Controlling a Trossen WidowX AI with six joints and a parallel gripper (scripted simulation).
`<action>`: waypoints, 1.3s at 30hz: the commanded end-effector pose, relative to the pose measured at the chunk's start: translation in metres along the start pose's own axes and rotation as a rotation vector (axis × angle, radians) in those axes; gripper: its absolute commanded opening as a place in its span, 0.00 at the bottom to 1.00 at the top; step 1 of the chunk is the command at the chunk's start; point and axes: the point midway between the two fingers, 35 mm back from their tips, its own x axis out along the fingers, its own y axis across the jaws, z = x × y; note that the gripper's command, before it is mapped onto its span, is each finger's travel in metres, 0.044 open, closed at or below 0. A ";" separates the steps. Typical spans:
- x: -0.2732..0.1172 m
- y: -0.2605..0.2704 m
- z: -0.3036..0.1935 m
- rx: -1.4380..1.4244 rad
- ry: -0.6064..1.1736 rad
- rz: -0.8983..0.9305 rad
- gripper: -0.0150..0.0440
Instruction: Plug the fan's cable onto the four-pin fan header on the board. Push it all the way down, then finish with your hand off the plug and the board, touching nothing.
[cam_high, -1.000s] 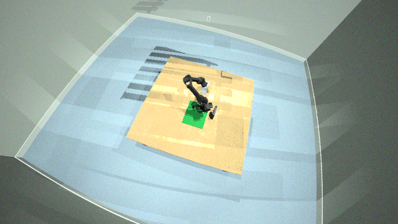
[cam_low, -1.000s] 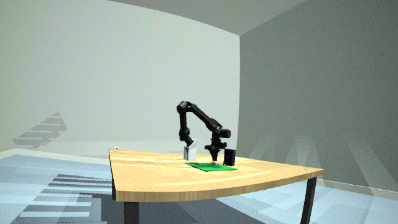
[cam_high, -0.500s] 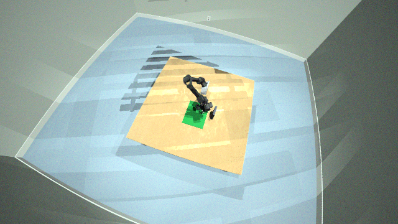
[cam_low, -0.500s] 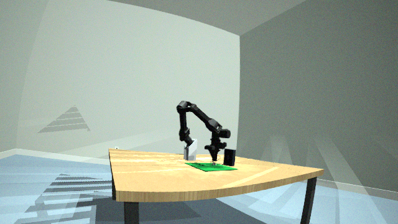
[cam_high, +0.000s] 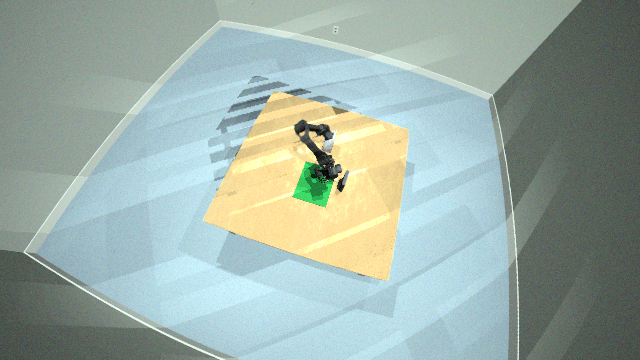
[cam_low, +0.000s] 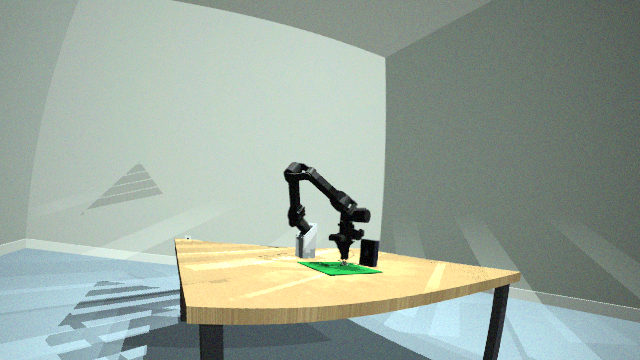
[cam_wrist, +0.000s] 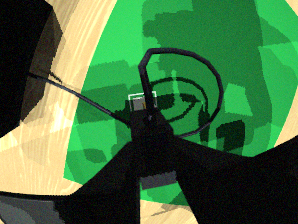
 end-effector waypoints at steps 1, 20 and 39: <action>0.001 0.000 0.001 0.002 0.000 0.000 0.25; 0.000 -0.002 0.004 0.024 0.000 0.000 0.25; -0.002 -0.003 0.007 0.035 0.000 0.000 0.25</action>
